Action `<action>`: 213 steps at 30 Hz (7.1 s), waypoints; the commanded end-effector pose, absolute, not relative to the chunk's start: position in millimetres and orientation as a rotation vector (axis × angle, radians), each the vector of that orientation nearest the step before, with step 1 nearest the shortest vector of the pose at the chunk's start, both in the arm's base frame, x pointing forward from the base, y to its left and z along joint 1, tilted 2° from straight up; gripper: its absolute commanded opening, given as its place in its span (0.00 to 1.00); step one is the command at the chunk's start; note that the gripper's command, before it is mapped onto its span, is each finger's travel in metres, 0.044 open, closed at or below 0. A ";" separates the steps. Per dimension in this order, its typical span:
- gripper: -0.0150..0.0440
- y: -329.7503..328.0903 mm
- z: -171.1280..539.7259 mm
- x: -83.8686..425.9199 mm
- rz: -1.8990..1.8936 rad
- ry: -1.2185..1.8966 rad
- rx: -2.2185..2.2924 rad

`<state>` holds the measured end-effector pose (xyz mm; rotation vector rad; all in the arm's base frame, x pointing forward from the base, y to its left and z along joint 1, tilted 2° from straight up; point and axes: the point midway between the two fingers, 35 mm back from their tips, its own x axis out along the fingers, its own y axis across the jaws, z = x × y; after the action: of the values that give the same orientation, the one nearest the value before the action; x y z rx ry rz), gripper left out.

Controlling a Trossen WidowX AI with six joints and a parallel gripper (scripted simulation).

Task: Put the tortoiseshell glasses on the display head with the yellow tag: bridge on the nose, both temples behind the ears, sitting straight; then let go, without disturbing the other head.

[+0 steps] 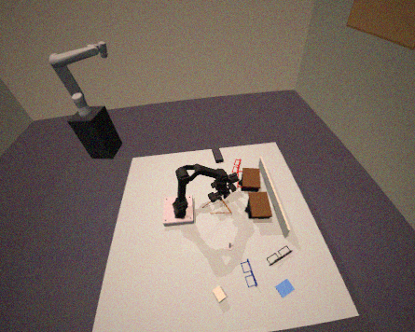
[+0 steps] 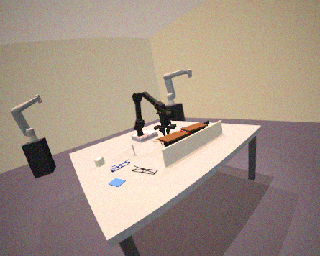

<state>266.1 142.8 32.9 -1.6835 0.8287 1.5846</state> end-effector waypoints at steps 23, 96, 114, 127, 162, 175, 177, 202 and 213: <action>0.46 138.4 15.4 260.9 1.589 0.841 -1.682; 0.25 49.1 121.7 311.3 1.585 0.845 -1.689; 0.25 -49.9 125.0 330.2 1.581 0.853 -1.697; 0.25 -87.7 125.9 329.2 1.579 0.857 -1.701; 0.25 -79.4 65.6 332.6 1.579 0.856 -1.700; 0.25 -69.9 65.2 332.5 1.580 0.855 -1.700; 0.25 -68.3 65.2 332.4 1.580 0.855 -1.699; 0.25 -48.2 64.2 327.6 1.580 0.853 -1.698; 0.25 -41.1 63.8 324.3 1.581 0.853 -1.697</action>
<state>326.3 -43.7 62.2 -1.6938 0.8531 1.5877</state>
